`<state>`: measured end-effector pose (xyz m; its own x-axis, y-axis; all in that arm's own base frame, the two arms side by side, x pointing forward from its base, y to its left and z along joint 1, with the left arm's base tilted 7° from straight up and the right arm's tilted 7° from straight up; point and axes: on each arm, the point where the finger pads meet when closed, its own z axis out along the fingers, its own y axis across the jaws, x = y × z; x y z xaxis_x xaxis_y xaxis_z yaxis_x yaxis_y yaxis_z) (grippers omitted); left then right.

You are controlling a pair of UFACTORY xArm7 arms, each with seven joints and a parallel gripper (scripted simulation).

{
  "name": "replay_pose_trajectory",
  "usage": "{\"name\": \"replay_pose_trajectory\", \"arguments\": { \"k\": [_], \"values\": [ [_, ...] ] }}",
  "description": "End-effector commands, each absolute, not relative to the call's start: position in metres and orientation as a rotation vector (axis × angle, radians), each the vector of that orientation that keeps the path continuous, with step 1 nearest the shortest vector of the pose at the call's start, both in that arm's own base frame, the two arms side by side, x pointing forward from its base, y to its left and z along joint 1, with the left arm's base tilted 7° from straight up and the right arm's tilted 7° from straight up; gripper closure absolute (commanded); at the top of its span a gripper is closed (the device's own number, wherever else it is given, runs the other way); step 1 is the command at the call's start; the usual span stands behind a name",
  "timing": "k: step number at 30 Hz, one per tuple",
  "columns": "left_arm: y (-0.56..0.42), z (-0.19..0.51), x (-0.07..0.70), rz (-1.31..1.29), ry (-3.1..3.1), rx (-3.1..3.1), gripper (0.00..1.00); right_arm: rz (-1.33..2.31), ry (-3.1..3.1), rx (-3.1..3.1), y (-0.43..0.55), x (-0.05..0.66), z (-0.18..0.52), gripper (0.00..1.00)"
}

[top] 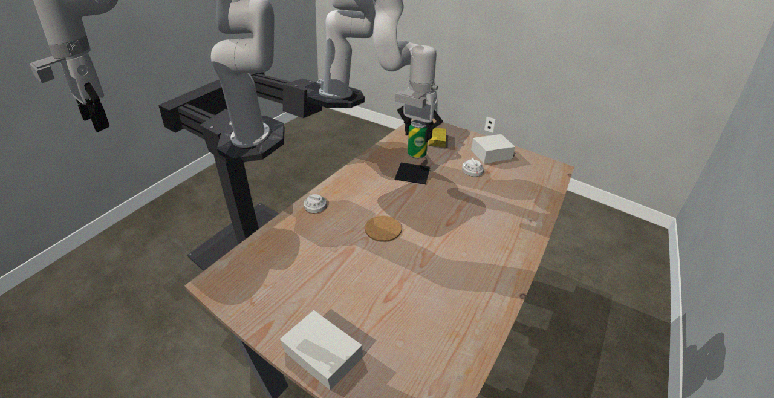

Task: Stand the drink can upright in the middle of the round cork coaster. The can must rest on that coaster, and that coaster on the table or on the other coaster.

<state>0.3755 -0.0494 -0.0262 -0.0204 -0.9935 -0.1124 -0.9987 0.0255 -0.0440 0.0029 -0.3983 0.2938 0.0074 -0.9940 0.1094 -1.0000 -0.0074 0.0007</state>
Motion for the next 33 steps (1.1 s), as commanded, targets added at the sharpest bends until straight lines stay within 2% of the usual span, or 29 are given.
{"name": "replay_pose_trajectory", "arguments": {
  "k": [1, 10, 22, 33],
  "values": [
    [-0.082, -0.026, 0.396, 0.069, 2.157, -2.116, 1.0, 0.125, -2.155, 2.17, -0.399, 0.003, 0.296, 0.0],
    [-0.18, -0.033, 0.425, 0.061, 2.153, -2.116, 1.0, 0.125, -2.155, 2.17, -0.399, 0.003, 0.296, 0.0],
    [-0.285, -0.046, 0.421, 0.07, 2.166, -2.116, 1.0, 0.125, -2.155, 2.17, -0.399, 0.003, 0.296, 0.0],
    [-0.319, -0.052, 0.413, 0.077, 2.173, -2.116, 1.0, 0.125, -2.155, 2.17, -0.399, 0.003, 0.296, 0.0]
  ]
}}
